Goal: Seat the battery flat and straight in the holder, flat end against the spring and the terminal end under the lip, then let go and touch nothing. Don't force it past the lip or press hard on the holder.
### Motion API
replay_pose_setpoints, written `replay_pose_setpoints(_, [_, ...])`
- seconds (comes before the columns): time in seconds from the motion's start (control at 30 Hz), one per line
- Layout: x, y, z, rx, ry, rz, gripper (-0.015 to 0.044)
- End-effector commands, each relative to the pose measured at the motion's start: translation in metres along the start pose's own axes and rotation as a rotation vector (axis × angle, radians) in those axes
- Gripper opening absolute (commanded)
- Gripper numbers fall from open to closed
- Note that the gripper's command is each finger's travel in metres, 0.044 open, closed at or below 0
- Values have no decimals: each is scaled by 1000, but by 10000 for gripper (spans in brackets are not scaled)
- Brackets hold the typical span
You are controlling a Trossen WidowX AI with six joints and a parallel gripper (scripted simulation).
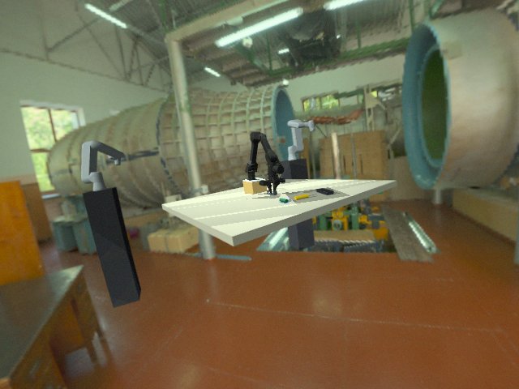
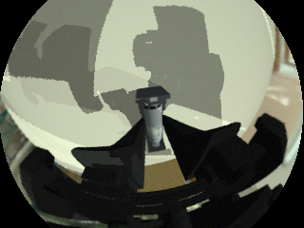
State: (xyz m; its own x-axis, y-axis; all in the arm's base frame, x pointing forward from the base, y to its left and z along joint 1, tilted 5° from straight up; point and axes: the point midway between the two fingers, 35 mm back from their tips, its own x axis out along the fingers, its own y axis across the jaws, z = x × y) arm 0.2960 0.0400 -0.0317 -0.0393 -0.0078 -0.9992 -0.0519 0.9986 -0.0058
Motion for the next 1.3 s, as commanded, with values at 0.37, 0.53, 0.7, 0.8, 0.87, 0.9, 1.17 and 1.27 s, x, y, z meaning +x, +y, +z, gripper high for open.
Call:
replay_pose_setpoints(0.37, [-15,0,-2,0,0,0,164])
replay_pose_setpoints(0.53, [-15,0,-2,0,0,0,164])
replay_pose_setpoints(0.7, [-48,-1,-5,0,3,-1,295])
replay_pose_setpoints(0.8, [-78,-2,-11,0,0,0,374])
replay_pose_setpoints(0.87, [-85,-3,-13,0,0,0,426])
replay_pose_setpoints(0.9, [-85,-3,-13,0,0,0,440])
replay_pose_setpoints(1.17, [-85,-3,-13,0,0,0,440])
replay_pose_setpoints(1.27, [-85,-3,-13,0,0,0,440])
